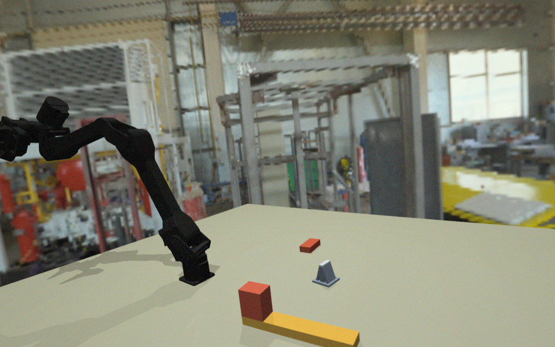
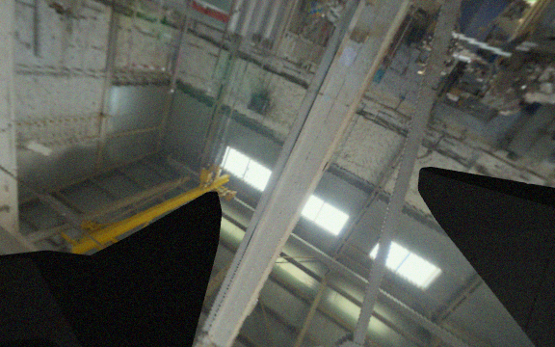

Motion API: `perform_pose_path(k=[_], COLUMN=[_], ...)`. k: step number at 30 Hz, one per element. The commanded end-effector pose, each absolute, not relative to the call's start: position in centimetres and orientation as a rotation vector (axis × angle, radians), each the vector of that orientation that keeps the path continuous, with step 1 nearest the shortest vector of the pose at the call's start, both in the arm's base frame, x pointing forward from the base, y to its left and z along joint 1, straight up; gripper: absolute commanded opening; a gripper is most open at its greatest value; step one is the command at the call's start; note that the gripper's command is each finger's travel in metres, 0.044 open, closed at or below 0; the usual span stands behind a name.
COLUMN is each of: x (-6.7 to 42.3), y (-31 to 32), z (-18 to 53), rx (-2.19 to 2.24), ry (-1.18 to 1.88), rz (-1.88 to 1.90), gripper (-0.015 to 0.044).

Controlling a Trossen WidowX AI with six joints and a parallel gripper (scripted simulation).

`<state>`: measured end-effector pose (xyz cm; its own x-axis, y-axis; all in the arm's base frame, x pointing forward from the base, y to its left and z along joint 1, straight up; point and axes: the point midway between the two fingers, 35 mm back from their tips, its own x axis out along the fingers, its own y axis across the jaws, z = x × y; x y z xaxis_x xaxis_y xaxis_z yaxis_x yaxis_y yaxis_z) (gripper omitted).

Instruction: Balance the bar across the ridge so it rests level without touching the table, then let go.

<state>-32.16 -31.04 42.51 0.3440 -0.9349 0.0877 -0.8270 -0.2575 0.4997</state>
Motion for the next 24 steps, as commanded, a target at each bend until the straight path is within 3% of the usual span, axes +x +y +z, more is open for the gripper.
perform_pose_path(k=[1,4,24], x=[-32.2,-32.3,-25.6], y=[-31.1,-31.4,-39.5], z=[42.5,42.8,44.5], rx=[2.153,2.182,2.512], ry=[-1.542,-1.588,-1.697], rz=[-0.307,-0.249,0.288], gripper=[0.0374,0.0315,0.0315])
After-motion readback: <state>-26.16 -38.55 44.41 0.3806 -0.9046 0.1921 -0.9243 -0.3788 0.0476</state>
